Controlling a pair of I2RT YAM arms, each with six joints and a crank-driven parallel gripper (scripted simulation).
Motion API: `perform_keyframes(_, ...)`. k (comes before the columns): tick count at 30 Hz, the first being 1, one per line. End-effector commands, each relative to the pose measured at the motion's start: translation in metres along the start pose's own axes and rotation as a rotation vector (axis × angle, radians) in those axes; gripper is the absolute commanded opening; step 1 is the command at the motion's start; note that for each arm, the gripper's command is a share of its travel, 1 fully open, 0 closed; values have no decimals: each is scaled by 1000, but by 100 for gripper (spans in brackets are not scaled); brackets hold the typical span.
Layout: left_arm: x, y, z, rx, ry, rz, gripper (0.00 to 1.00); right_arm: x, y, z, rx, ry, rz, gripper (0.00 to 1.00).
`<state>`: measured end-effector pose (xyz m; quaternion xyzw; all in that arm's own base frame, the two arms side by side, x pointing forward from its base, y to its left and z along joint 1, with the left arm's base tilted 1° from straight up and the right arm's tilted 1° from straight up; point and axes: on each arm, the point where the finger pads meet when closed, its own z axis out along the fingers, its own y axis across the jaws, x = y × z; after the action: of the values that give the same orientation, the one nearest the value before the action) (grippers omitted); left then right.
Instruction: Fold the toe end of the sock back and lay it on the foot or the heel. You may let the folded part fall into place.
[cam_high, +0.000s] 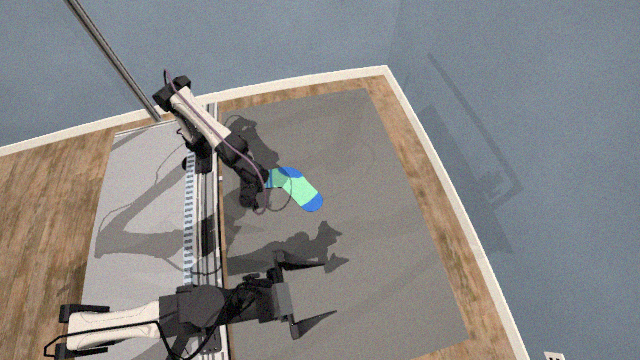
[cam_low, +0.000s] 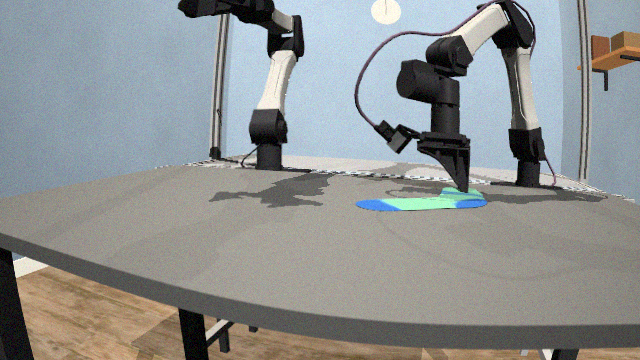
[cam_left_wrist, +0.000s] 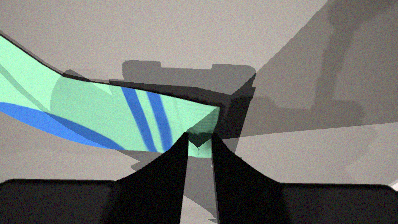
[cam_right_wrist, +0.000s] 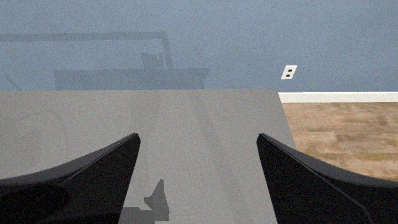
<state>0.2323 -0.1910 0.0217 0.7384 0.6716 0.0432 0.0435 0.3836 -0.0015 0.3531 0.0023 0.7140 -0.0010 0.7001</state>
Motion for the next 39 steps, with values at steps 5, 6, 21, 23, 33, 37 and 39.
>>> perform_keyframes(5,-2,5,18,-23,-28,-16,17,-7,2,-1,-5,-20,-2,100)
perform_keyframes(6,-2,4,19,-19,-28,-16,16,-7,2,-1,-5,-20,-2,100)
perform_keyframes(21,1,6,28,-41,-14,-12,7,-7,2,-1,-5,-20,-2,100)
perform_keyframes(23,2,5,28,-40,-12,-12,5,-7,2,-1,-5,-20,-2,100)
perform_keyframes(33,1,7,31,-31,-10,-10,2,-7,2,-1,-5,-20,-2,100)
perform_keyframes(37,1,7,31,-31,-10,-10,2,-7,2,-1,-5,-20,-2,100)
perform_keyframes(39,4,4,26,-16,3,-8,2,-7,2,-1,-5,-20,-2,100)
